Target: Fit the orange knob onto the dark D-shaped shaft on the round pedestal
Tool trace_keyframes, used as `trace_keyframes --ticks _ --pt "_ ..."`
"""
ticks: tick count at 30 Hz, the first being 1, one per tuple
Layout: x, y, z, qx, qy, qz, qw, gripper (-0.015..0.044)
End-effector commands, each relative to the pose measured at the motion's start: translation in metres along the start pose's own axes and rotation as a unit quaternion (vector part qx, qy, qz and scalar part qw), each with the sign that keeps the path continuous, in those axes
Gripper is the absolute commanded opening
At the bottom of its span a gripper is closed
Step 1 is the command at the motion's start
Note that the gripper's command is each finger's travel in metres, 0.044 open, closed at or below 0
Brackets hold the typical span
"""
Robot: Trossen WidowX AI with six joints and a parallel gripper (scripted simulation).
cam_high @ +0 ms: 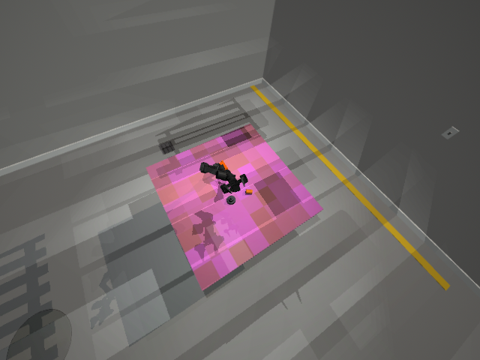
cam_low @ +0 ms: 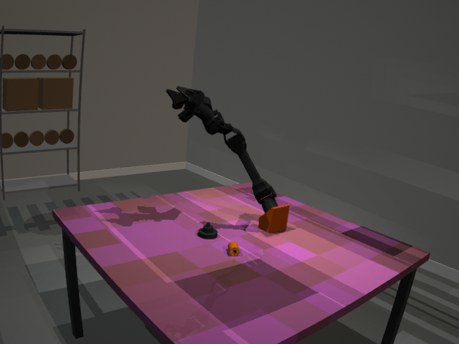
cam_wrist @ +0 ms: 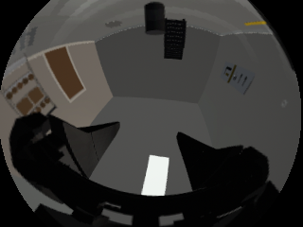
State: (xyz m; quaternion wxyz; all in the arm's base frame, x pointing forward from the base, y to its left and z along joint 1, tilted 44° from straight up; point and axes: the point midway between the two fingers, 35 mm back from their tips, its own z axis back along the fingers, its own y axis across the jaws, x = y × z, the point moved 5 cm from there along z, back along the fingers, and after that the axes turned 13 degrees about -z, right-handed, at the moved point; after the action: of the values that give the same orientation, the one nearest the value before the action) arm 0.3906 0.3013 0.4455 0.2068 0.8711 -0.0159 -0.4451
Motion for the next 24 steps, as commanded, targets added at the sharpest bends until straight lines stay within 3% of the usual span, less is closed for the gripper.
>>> trace_keyframes --ticks 1,6,12,17,24 --pt "0.057 -0.034 0.005 -0.063 -0.096 0.144 0.983 0.0440" --pt "0.114 -0.065 0.021 -0.154 -0.180 0.297 0.925 0.0440" --pt "0.173 -0.093 0.049 -0.274 -0.241 0.447 0.817 0.0440" --pt "0.220 -0.111 0.082 -0.387 -0.263 0.553 0.689 0.0440" --pt "0.276 -0.126 0.141 -0.553 -0.240 0.650 0.463 0.0440"
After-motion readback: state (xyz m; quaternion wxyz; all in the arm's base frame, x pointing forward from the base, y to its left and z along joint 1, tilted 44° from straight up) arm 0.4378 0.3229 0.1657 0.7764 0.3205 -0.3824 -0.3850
